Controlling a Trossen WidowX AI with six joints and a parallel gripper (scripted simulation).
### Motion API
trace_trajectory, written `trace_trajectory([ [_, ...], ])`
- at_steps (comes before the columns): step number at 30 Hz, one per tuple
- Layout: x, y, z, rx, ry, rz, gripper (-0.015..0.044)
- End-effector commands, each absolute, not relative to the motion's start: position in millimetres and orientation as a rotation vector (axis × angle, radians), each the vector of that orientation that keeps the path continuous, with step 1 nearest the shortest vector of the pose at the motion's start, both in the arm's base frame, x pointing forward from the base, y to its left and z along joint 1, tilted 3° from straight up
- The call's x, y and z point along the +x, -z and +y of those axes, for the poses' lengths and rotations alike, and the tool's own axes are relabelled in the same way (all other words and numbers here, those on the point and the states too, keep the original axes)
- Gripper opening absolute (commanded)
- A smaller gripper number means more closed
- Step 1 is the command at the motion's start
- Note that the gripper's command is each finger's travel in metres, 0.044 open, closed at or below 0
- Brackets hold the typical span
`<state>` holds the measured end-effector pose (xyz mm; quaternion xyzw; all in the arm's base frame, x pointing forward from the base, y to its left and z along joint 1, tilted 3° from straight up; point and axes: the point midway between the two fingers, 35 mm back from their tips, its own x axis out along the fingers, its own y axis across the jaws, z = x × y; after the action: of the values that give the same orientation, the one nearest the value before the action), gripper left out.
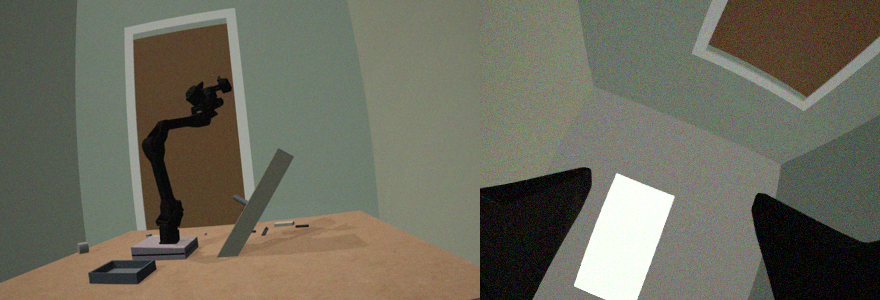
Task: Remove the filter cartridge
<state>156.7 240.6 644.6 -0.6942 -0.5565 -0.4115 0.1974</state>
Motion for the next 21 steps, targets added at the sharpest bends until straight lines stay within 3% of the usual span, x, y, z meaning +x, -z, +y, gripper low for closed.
trace_trajectory([
  [1, 159, -644, 240, -1.946, 1.132, -1.557, 0.0374],
  [11, 261, -568, 200, -1.894, 0.182, -1.156, 0.0111],
  [21, 319, -451, 106, -1.436, -0.266, -0.359, 0.01],
])
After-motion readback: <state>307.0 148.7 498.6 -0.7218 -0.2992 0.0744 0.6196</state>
